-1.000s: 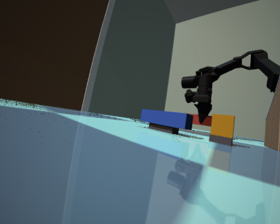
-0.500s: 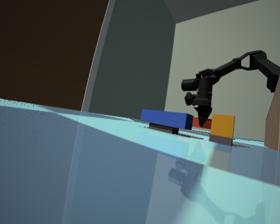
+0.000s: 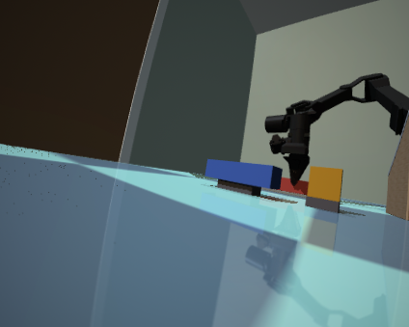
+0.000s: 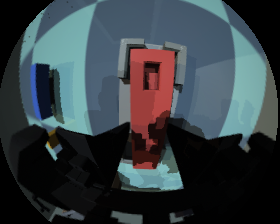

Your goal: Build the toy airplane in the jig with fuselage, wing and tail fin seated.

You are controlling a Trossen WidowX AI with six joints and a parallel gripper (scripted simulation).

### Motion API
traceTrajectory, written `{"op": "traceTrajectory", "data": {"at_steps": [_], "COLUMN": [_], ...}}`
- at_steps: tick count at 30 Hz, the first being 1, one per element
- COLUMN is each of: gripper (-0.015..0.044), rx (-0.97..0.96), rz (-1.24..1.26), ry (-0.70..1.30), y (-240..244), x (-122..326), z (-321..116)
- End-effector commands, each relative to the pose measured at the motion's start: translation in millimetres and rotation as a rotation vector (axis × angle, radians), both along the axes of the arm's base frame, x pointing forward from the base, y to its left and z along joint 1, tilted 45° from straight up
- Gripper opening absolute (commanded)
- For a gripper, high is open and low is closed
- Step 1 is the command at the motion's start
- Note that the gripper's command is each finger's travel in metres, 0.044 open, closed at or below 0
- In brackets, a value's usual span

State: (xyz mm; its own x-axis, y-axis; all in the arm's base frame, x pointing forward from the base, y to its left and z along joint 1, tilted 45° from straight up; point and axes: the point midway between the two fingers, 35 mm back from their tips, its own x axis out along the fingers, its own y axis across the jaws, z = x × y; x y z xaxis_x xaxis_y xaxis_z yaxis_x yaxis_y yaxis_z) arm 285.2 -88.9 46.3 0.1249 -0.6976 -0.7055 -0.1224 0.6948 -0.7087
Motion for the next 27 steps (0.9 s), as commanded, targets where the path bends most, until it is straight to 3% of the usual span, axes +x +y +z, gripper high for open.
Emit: {"op": "traceTrajectory", "data": {"at_steps": [1,5,12,19,27], "gripper": [0.0345,0.0440,0.0440,0.0440,0.0440], "rx": [0.000,0.000,0.006,0.006,0.011], "rz": [-0.001,-0.001,0.002,0.006,-0.031], "ry": [-0.001,-0.001,-0.002,0.004,-0.031], "y": [0.1,0.1,8.0,73.9,78.3], "x": [0.1,0.1,1.0,-12.6,-10.4], "z": [0.3,0.3,6.3,73.1,70.7]}}
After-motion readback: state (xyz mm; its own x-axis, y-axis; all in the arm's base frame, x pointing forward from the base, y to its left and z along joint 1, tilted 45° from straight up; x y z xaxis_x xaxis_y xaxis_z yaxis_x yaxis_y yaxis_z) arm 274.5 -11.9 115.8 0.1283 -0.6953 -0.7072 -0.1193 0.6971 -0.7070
